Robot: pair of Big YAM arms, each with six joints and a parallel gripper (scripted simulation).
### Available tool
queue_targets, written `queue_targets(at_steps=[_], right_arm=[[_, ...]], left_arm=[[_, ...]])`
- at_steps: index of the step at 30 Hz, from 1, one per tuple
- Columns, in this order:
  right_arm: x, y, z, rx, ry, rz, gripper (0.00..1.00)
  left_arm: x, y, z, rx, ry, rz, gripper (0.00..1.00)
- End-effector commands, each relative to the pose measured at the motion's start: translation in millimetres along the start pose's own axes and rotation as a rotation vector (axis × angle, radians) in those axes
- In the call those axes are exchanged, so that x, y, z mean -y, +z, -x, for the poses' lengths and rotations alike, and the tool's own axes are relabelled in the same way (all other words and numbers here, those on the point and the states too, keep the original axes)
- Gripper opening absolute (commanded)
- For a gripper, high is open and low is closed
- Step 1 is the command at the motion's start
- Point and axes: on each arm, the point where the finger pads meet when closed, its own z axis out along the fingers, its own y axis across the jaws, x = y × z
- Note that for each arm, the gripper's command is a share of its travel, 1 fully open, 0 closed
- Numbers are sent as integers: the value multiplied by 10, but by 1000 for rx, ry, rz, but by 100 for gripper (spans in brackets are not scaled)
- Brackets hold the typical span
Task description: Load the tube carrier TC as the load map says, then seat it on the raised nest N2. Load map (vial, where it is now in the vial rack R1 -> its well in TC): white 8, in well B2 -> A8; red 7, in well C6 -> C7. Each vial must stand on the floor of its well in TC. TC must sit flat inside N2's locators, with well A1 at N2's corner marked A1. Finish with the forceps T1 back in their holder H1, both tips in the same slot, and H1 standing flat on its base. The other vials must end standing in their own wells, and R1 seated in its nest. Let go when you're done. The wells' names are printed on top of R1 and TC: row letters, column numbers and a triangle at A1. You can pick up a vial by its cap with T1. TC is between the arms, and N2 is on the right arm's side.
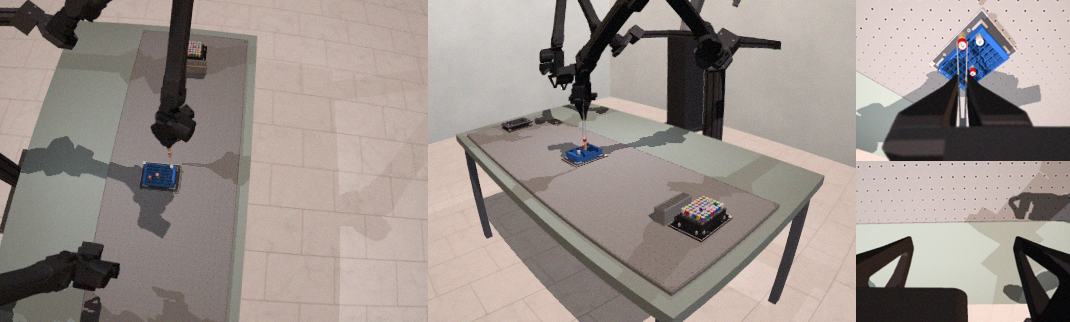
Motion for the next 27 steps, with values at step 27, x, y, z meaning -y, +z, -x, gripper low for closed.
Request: queue_targets(at_steps=[27], right_arm=[[9,-15,47,5,-14,1,100]], left_arm=[[467,-37,-468,-17,-23,-40,9]])
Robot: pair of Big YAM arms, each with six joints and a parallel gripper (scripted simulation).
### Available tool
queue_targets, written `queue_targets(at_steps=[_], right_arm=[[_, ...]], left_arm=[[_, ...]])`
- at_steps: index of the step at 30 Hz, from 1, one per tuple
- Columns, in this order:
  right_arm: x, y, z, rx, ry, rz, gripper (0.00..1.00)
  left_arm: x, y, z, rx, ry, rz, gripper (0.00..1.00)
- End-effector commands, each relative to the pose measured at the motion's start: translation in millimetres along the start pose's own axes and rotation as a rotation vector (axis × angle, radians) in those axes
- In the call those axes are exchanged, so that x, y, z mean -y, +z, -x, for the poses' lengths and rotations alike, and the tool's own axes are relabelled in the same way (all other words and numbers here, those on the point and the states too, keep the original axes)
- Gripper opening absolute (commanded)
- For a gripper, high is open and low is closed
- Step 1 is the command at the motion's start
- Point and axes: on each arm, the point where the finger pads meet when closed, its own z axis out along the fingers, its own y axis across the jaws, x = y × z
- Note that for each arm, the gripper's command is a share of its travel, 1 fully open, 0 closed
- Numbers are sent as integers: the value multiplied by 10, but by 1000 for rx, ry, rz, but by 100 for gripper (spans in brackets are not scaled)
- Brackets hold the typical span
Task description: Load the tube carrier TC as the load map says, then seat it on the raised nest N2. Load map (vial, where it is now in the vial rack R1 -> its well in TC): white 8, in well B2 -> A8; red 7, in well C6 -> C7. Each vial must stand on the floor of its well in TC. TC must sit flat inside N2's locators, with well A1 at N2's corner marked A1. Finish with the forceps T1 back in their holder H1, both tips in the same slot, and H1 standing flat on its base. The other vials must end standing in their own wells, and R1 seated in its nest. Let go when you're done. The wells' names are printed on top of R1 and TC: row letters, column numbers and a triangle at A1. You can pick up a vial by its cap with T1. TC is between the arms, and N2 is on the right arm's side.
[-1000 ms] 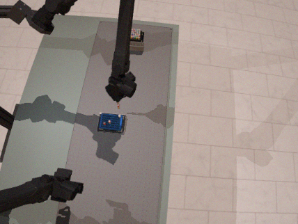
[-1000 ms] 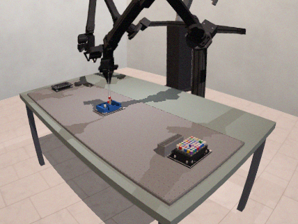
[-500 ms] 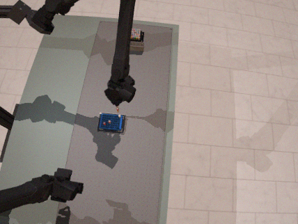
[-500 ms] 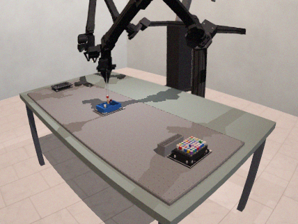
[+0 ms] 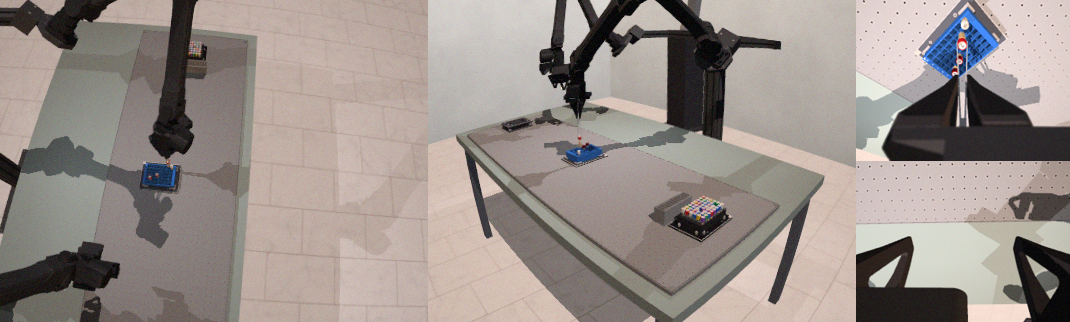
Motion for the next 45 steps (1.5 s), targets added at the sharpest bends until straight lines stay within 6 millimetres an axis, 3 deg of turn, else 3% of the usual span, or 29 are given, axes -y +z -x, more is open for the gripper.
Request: queue_targets(at_steps=[1,7,8,12,15,20,30,45], right_arm=[[9,-15,47,5,-14,1,100],[9,-15,47,5,-14,1,100],[9,-15,47,5,-14,1,100],[9,-15,47,5,-14,1,100],[9,-15,47,5,-14,1,100],[9,-15,47,5,-14,1,100],[9,-15,47,5,-14,1,100],[9,-15,47,5,-14,1,100]], left_arm=[[214,-59,-229,-22,-10,-36,9],[223,-57,-308,-21,7,-17,9],[123,111,-139,-5,-14,22,9],[297,-57,-350,-10,-2,-22,9],[318,-57,-387,-10,2,-18,9],[69,95,-238,14,15,44,9],[168,21,-45,29,-11,10,9],[173,29,-41,32,-12,13,9]])
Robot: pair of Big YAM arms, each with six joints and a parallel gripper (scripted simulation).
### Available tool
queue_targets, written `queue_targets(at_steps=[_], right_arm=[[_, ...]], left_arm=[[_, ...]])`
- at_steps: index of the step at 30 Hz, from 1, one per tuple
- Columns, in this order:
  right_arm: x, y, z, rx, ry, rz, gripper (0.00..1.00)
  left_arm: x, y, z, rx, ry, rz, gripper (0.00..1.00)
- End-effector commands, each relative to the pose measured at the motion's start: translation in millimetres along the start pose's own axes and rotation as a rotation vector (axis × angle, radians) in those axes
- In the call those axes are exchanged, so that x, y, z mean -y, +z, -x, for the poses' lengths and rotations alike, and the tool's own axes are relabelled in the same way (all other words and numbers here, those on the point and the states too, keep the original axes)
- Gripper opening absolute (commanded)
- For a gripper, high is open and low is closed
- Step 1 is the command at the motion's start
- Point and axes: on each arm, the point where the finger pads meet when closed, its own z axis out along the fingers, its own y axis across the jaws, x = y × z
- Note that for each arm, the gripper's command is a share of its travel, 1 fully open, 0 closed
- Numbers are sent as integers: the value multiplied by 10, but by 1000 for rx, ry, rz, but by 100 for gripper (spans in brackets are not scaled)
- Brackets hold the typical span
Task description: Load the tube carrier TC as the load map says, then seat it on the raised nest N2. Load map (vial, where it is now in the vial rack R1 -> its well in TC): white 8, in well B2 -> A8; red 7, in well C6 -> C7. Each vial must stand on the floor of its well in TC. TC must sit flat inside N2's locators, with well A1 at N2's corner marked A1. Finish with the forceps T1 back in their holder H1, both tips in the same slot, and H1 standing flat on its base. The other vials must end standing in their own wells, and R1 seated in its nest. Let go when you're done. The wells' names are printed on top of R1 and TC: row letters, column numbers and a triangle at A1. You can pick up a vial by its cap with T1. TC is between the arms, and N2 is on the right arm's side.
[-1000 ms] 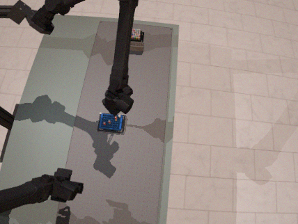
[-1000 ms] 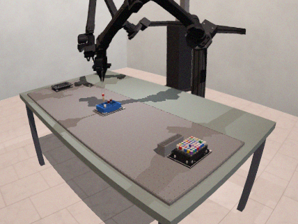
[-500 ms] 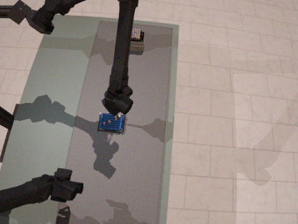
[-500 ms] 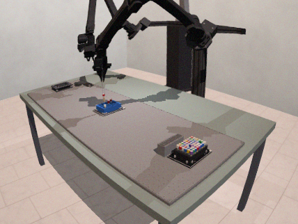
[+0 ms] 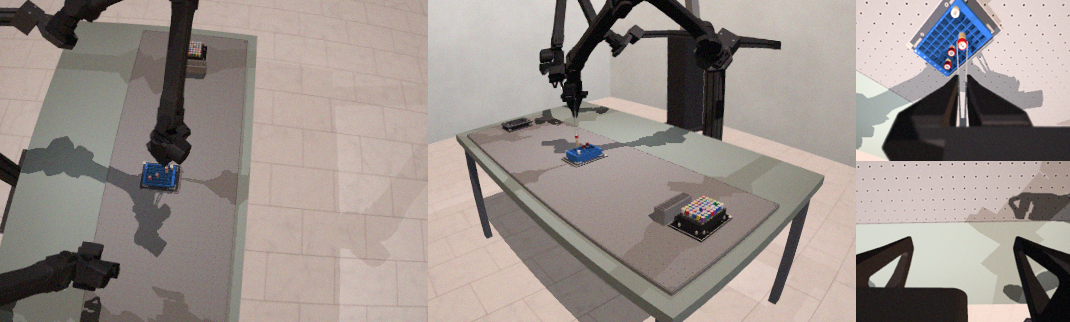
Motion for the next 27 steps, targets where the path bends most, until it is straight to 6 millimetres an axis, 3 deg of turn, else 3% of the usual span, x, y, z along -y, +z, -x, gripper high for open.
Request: queue_targets(at_steps=[1,27], right_arm=[[9,-15,47,5,-14,1,100],[9,-15,47,5,-14,1,100]], left_arm=[[7,22,168,12,-21,2,9],[-8,21,173,15,-16,7,9]])
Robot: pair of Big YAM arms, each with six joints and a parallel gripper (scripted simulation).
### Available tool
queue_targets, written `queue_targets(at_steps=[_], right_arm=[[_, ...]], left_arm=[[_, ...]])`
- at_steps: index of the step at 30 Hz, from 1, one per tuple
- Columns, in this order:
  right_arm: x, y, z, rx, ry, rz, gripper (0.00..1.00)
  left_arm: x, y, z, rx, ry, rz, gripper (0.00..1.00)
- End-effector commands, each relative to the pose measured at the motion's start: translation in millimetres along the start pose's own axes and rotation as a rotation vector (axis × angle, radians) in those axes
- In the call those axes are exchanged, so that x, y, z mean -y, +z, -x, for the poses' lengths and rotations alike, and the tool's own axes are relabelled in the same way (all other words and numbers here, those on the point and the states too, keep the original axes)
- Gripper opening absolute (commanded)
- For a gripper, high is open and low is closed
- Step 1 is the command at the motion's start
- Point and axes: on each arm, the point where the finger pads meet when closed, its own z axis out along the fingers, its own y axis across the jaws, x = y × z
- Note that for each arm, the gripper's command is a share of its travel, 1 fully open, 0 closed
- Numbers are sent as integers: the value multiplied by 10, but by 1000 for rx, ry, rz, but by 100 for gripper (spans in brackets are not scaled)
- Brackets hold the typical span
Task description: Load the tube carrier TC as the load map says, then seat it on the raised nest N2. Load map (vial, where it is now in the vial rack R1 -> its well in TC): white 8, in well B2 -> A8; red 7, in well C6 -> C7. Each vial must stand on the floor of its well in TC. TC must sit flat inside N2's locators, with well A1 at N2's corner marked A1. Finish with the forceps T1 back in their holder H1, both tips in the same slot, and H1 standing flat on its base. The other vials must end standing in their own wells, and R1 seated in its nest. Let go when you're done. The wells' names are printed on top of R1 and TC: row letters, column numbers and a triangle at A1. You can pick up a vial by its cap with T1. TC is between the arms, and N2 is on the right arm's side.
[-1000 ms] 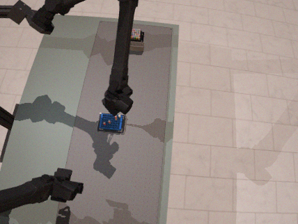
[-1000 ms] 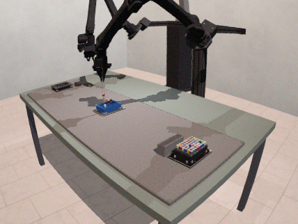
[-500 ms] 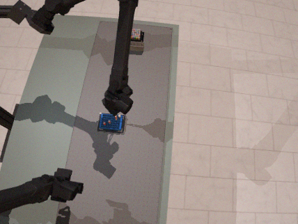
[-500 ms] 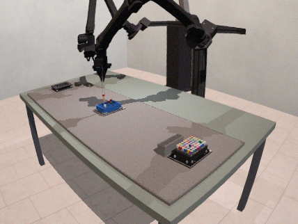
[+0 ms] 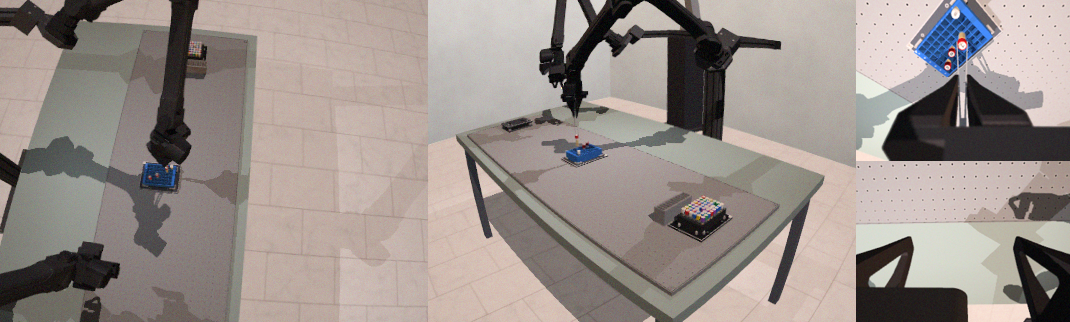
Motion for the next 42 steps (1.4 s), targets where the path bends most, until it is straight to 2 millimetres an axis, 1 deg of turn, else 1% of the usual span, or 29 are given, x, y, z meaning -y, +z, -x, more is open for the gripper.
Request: queue_targets(at_steps=[1,23,26,31,40,41,42], right_arm=[[9,-15,47,5,-14,1,100],[9,-15,47,5,-14,1,100],[9,-15,47,5,-14,1,100],[9,-15,47,5,-14,1,100],[9,-15,47,5,-14,1,100],[9,-15,47,5,-14,1,100],[9,-15,47,5,-14,1,100]], left_arm=[[-7,21,166,11,-16,6,9],[-13,21,166,11,-13,8,9],[-44,75,161,11,-8,19,9],[-34,101,78,0,-2,14,9],[-57,181,-5,-5,6,20,9],[-40,167,48,-3,-2,17,9],[-38,167,22,-5,1,16,9]])
